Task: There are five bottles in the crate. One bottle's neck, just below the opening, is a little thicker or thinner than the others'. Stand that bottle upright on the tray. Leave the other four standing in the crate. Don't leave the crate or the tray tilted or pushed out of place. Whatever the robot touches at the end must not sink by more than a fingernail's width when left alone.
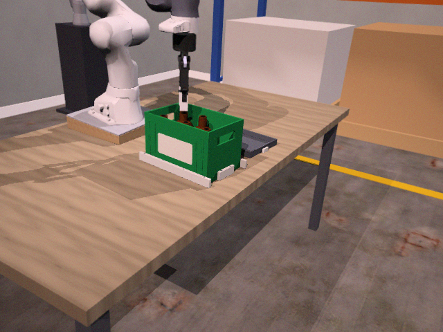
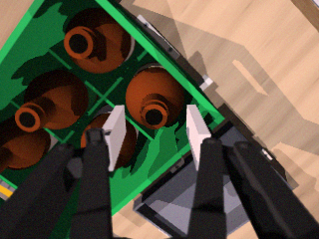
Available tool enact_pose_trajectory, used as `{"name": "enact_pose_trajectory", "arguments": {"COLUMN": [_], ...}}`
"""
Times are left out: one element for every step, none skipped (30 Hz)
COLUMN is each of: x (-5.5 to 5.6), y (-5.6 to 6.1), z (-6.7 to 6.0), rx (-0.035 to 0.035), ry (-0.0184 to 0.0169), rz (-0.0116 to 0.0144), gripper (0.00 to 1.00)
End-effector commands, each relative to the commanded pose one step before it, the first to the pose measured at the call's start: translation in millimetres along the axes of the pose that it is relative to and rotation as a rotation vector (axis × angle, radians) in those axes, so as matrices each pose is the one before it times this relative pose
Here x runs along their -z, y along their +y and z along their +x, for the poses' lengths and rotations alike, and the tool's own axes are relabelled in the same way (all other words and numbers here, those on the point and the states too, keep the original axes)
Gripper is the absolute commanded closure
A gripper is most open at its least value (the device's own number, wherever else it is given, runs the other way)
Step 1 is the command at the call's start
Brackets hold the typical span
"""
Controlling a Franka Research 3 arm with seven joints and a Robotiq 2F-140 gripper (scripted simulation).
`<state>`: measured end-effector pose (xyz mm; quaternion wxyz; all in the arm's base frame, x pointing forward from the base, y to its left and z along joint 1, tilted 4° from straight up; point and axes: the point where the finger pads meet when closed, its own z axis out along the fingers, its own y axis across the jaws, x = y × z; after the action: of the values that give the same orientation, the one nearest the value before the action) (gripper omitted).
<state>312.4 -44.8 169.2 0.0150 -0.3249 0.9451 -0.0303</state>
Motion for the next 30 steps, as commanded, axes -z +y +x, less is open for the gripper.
{"name": "enact_pose_trajectory", "arguments": {"x": [-4.78,-1.32,-1.33,0.0,0.0,-1.33,-1.34,-1.34,-1.32,-1.3,-1.28,-1.26,-1.22,-1.18,-1.14,-1.1,-1.03,-0.98,-0.92,-0.87,0.0,0.0,-0.8,-0.72,-0.66,-0.59,-0.53,-0.47,-0.41,-0.35], "y": [-2.83,0.0,0.0,0.0,0.0,0.0,0.0,0.01,0.0,0.0,0.0,0.0,-0.01,0.0,0.0,0.0,-0.01,0.0,0.0,0.0,0.0,0.0,0.0,0.0,0.0,0.0,0.0,0.0,0.0,0.0], "z": [-0.75,0.0,0.0,0.0,0.0,0.0,0.0,0.01,0.0,0.0,0.0,0.0,-0.01,0.0,0.0,0.0,-0.01,0.0,0.0,0.0,0.0,0.0,0.0,0.0,0.0,0.0,0.0,0.0,0.0,0.0], "rx": [0.00204,0.0,0.0,0.0,0.0,0.0,0.0,0.0,0.0,0.0,0.0,0.0,0.0,0.0,0.0,0.0,0.0,0.0,0.0,0.0,0.0,0.0,0.0,0.0,0.0,0.0,0.0,0.0,0.0,0.0], "ry": [-0.00424,0.0,0.0,0.0,0.0,0.0,0.0,0.0,0.0,0.0,0.0,0.0,0.0,0.0,0.0,0.0,0.0,0.0,0.0,0.0,0.0,0.0,0.0,0.0,0.0,0.0,0.0,0.0,0.0,0.0], "rz": [0.00693,0.0,0.0,0.0,0.0,0.0,0.0,0.0,0.0,0.0,0.0,0.0,0.0,0.0,0.0,0.0,0.0,0.0,0.0,0.0,0.0,0.0,0.0,0.0,0.0,0.0,0.0,0.0,0.0,0.0], "gripper": [0.56,0.56,0.56,0.56,0.56,0.56,0.56,0.56,0.56,0.56,0.56,0.56,0.56,0.56,0.56,0.56,0.56,0.56,0.56,0.56,0.56,0.56,0.56,0.56,0.56,0.56,0.56,0.56,0.56,0.56]}}
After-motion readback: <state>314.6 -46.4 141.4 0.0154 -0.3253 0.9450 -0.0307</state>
